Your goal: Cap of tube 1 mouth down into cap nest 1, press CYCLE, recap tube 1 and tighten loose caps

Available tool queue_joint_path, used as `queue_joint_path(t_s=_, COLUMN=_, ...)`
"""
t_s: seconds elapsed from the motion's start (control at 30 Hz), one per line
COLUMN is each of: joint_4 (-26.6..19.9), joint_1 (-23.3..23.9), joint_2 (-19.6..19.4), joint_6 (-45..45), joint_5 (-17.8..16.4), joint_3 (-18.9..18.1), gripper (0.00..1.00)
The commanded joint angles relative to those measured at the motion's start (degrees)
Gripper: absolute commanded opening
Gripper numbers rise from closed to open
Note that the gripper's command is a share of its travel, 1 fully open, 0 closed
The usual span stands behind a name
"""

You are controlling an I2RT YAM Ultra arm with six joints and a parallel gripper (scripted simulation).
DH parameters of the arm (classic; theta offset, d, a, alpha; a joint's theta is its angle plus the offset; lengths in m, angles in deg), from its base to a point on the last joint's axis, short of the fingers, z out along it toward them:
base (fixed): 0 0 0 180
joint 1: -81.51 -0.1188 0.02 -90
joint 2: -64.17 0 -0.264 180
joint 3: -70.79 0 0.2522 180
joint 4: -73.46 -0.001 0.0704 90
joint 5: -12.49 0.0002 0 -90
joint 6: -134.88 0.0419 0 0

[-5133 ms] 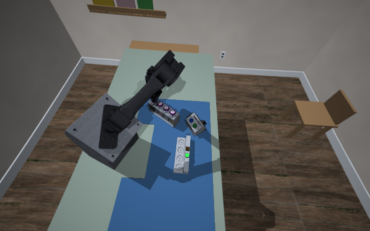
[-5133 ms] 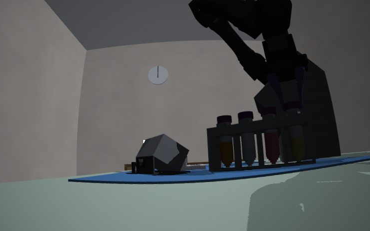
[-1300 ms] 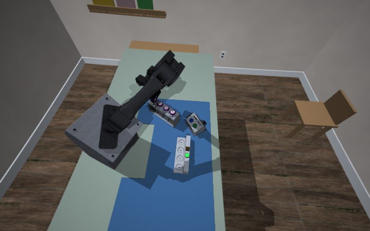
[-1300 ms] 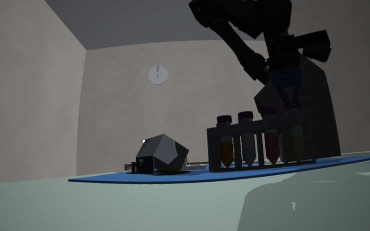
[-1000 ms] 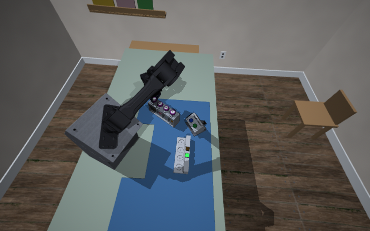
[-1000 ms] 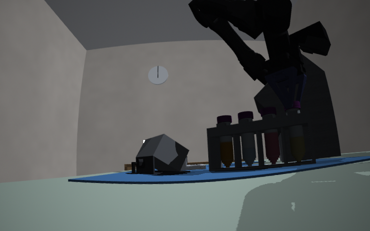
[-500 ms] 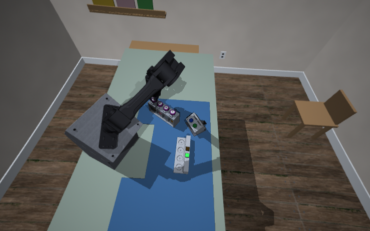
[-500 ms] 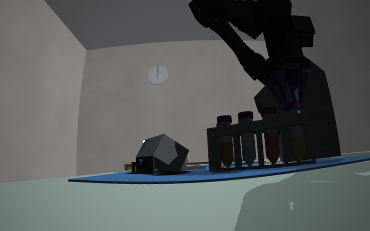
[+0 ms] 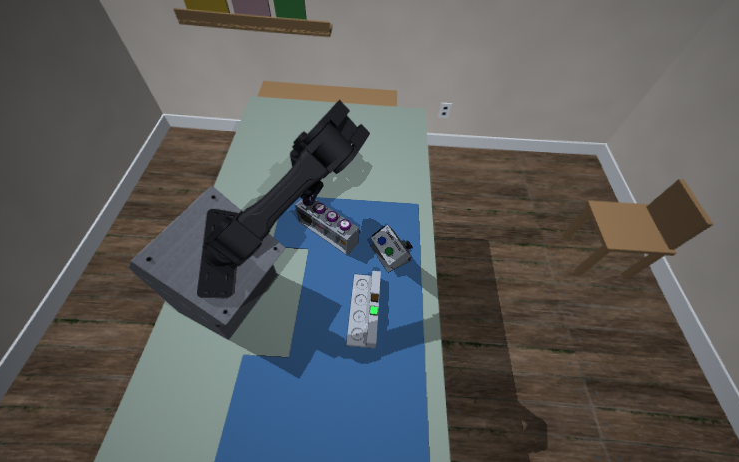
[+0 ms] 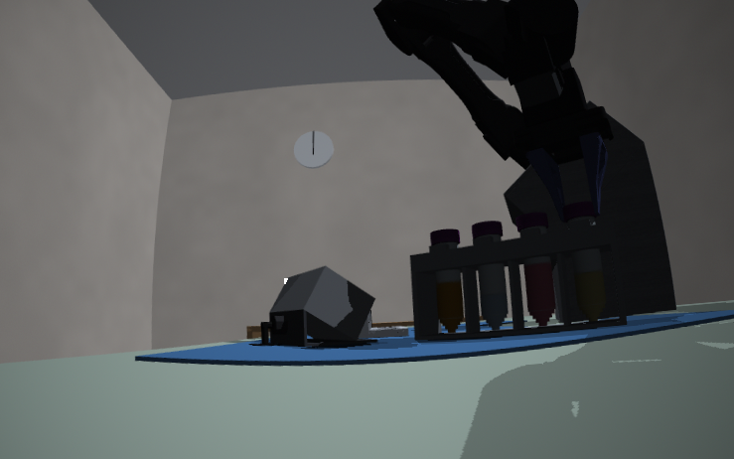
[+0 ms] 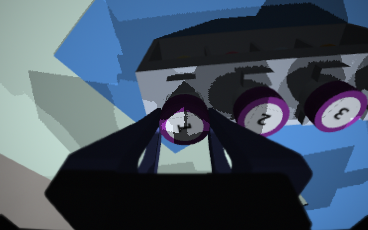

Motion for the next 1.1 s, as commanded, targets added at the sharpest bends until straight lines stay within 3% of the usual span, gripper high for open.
queue_joint_path(t_s=0.0, joint_4=0.2, joint_1=-0.4, joint_2=0.5, joint_6=12.0, joint_5=0.1, joint_3=-0.1, gripper=0.00)
queue_joint_path(t_s=0.53, joint_4=0.3, joint_1=-0.3, joint_2=0.5, joint_6=54.9, joint_5=0.1, joint_3=-0.1, gripper=0.00)
queue_joint_path(t_s=0.6, joint_4=0.3, joint_1=-0.3, joint_2=0.5, joint_6=54.9, joint_5=0.1, joint_3=-0.1, gripper=0.00)
queue_joint_path(t_s=0.93, joint_4=0.3, joint_1=-0.3, joint_2=0.4, joint_6=83.0, joint_5=0.1, joint_3=-0.1, gripper=0.00)
queue_joint_path(t_s=1.07, joint_4=0.3, joint_1=-0.3, joint_2=0.4, joint_6=83.0, joint_5=0.1, joint_3=-0.1, gripper=0.00)
